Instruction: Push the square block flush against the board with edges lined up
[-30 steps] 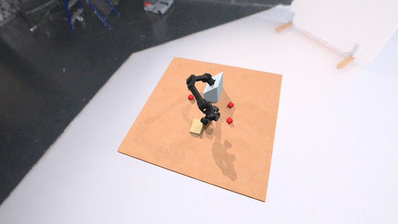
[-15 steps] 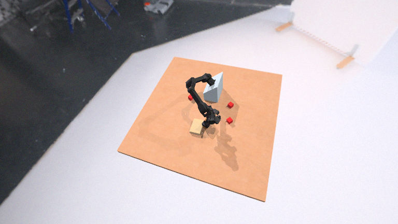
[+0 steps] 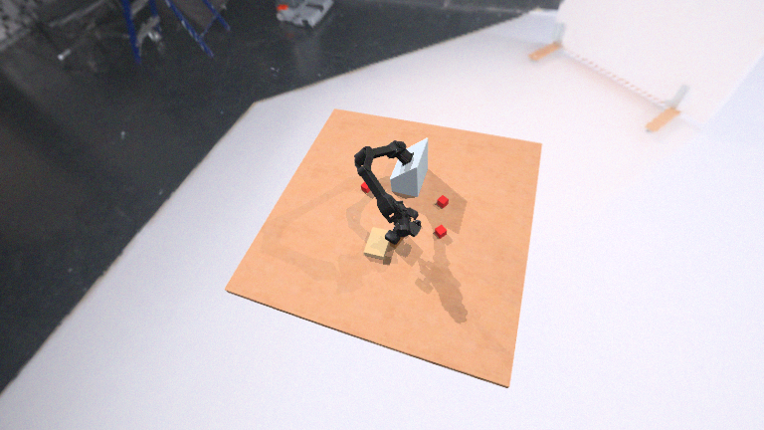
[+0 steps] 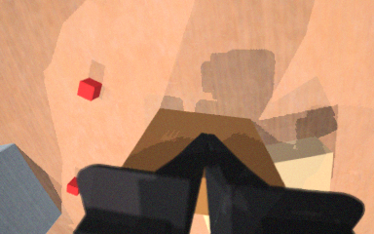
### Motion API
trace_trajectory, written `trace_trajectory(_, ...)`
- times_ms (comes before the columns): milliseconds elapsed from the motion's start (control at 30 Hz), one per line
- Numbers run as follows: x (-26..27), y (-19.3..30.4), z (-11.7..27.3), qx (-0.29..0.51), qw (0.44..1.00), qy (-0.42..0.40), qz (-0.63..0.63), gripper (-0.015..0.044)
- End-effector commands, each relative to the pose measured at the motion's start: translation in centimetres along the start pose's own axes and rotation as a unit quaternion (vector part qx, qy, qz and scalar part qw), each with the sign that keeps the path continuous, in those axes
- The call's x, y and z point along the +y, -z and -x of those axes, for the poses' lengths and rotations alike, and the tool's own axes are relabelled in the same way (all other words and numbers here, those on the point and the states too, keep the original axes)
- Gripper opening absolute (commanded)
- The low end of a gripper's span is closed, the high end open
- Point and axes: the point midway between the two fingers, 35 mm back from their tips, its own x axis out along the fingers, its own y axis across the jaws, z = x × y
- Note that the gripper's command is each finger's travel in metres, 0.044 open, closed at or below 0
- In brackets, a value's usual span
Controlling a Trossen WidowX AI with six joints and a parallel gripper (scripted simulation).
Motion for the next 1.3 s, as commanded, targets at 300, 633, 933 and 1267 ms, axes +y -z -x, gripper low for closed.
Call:
trace_trajectory(300,-0.2,1.6,0.0,0.001,1.000,0.001,-0.001,0.0000)
trace_trajectory(633,-0.2,2.8,0.0,0.001,1.000,0.001,-0.001,0.0000)
trace_trajectory(933,-0.1,3.8,0.0,0.001,1.000,0.001,-0.001,0.0000)
trace_trajectory(1267,0.0,4.9,0.0,0.002,1.000,0.001,0.000,0.0000)
